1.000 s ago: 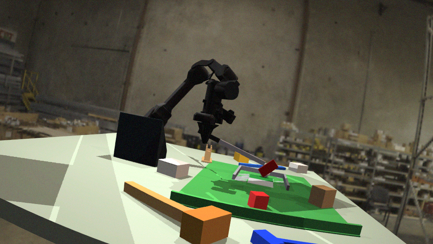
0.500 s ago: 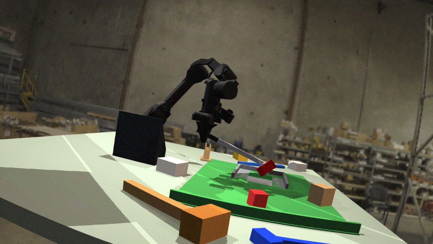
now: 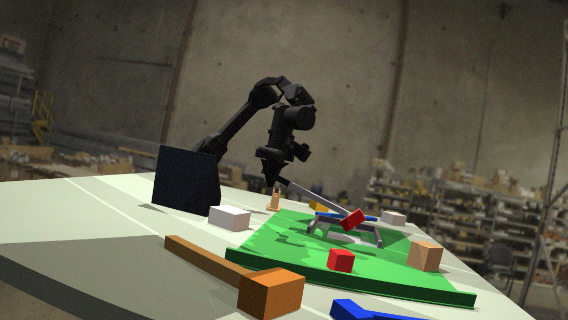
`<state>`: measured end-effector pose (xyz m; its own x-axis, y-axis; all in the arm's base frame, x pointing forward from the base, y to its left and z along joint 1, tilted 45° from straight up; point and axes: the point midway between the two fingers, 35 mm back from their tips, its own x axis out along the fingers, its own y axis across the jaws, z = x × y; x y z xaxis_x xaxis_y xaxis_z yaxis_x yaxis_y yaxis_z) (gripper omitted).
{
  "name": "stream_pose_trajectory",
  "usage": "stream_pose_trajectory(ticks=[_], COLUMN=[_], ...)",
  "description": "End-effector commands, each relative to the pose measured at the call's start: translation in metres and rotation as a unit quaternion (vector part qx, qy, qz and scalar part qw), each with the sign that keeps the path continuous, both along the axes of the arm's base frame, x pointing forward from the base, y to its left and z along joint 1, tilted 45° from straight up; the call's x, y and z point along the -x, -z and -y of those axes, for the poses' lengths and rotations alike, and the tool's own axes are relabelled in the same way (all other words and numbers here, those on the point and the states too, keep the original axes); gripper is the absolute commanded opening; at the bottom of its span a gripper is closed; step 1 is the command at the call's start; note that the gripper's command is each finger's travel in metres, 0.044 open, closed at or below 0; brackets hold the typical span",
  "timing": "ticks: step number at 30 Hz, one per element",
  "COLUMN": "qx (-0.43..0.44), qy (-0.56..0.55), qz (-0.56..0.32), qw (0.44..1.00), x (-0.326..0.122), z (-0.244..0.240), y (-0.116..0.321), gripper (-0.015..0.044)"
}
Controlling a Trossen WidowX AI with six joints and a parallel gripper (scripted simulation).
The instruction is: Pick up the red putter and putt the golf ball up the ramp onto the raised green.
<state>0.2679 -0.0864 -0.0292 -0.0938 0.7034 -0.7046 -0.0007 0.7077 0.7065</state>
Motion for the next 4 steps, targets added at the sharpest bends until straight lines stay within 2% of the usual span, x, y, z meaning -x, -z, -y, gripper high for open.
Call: stream_pose_trajectory(ticks=[1, 4], qx=[0.001, 0.001], qy=[0.003, 0.003], qz=[0.002, 0.002], qw=[1.0, 1.0], x=[-0.0005, -0.0005], z=[0.0011, 0.0011], y=[0.0, 0.0], gripper=[0.0, 0.0])
